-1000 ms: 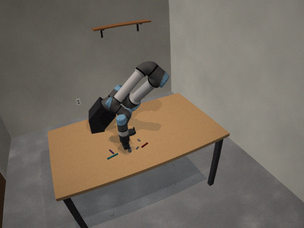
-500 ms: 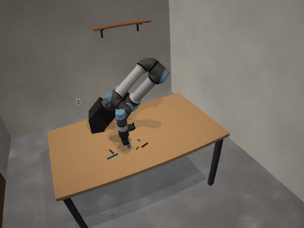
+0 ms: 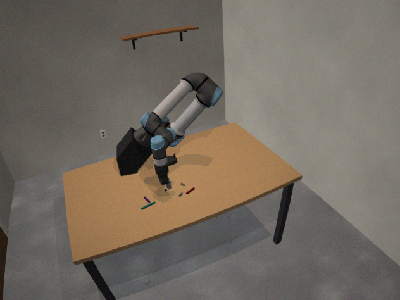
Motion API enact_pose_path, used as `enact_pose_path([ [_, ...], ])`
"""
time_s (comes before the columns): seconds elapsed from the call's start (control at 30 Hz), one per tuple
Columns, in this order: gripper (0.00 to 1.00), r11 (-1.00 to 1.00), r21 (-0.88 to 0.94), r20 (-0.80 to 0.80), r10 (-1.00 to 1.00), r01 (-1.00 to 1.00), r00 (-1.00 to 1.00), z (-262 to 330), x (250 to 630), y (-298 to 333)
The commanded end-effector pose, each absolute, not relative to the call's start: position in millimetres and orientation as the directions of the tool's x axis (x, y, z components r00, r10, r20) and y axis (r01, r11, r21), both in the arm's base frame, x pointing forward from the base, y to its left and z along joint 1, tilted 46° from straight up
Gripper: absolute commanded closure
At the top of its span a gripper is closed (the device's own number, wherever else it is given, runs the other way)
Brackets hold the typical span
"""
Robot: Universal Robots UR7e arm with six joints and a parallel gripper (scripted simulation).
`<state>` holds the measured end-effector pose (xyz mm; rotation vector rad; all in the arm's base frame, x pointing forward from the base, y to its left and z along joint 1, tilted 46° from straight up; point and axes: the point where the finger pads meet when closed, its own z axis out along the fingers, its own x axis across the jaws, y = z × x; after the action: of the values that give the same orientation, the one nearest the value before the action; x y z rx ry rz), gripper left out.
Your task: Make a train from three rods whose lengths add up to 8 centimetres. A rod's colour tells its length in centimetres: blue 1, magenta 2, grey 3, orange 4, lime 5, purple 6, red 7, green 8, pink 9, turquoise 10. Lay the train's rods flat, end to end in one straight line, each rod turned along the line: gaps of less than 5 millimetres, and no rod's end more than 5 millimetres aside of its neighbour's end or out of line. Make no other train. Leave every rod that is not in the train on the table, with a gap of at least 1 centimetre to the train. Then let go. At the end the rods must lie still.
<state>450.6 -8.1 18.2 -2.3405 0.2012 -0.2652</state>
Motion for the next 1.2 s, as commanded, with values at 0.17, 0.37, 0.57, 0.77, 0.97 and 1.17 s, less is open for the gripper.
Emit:
enact_pose_path([
  [0.17, 0.76, -0.700, -0.711, 0.131, -0.223, -0.066, 0.966, 21, 450, -11],
  [0.37, 0.76, -0.701, -0.710, 0.135, -0.219, -0.060, 0.966, 20, 449, -11],
  [0.57, 0.76, -0.720, -0.693, 0.202, -0.151, 0.032, 0.968, 15, 430, -11],
  [0.77, 0.76, -0.736, -0.644, 0.325, -0.017, 0.208, 0.946, 4, 394, -9],
  [0.97, 0.76, -0.733, -0.608, 0.390, 0.059, 0.305, 0.919, -1, 375, -7],
  [1.17, 0.76, -0.728, -0.586, 0.424, 0.100, 0.356, 0.900, -4, 365, -5],
])
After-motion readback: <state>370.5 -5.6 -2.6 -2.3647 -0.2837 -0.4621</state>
